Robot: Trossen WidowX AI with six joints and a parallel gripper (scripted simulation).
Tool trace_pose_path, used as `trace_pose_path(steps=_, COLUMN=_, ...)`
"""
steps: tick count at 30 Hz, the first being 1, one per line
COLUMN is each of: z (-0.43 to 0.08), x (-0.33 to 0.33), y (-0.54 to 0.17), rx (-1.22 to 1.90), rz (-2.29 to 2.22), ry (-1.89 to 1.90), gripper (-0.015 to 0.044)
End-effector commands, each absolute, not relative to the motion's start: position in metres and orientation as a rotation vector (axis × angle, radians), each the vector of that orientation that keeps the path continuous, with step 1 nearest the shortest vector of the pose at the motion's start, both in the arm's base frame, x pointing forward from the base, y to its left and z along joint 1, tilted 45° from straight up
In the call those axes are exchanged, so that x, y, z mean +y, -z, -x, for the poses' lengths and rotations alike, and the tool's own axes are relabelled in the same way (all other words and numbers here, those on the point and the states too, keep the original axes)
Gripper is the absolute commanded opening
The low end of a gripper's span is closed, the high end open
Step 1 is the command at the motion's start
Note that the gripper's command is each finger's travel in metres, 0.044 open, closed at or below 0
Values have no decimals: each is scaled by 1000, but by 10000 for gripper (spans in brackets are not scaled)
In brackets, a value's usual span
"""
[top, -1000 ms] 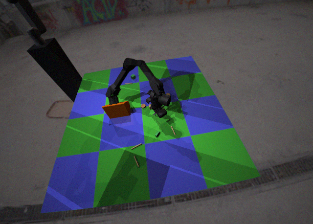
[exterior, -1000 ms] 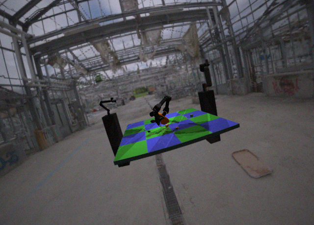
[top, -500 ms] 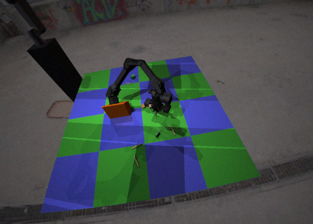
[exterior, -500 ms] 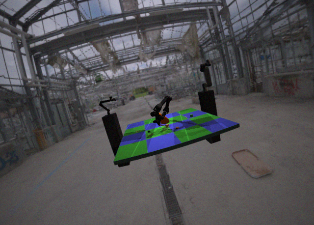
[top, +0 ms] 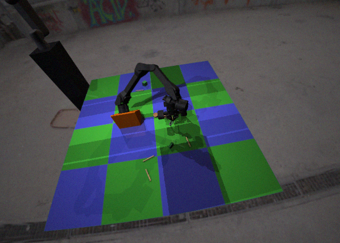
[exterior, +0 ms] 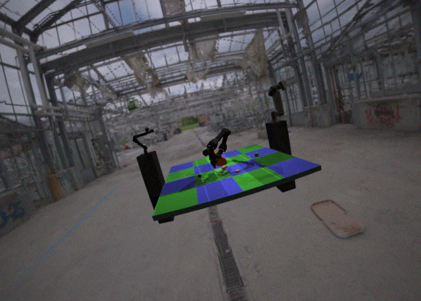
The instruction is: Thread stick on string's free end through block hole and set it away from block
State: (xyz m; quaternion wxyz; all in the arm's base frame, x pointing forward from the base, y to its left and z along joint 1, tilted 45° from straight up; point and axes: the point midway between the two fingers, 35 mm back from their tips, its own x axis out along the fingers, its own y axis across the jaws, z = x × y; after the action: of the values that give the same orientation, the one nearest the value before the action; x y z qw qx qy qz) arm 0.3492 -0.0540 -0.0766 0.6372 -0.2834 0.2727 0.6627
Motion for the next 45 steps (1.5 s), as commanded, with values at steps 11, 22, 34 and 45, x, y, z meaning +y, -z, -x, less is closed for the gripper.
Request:
trace_pose_path(steps=11, z=-355, x=-51, y=73, rx=439, rz=828, ry=-1600, gripper=0)
trace_pose_path(steps=22, z=-360, x=-61, y=82, rx=440, rz=829, ry=-1599, gripper=0)
trace_pose_path(steps=34, z=-365, x=-72, y=92, rx=442, rz=831, ry=-1599, gripper=0)
trace_pose_path(steps=45, z=-369, x=-82, y=101, rx=442, rz=832, ry=-1598, gripper=0)
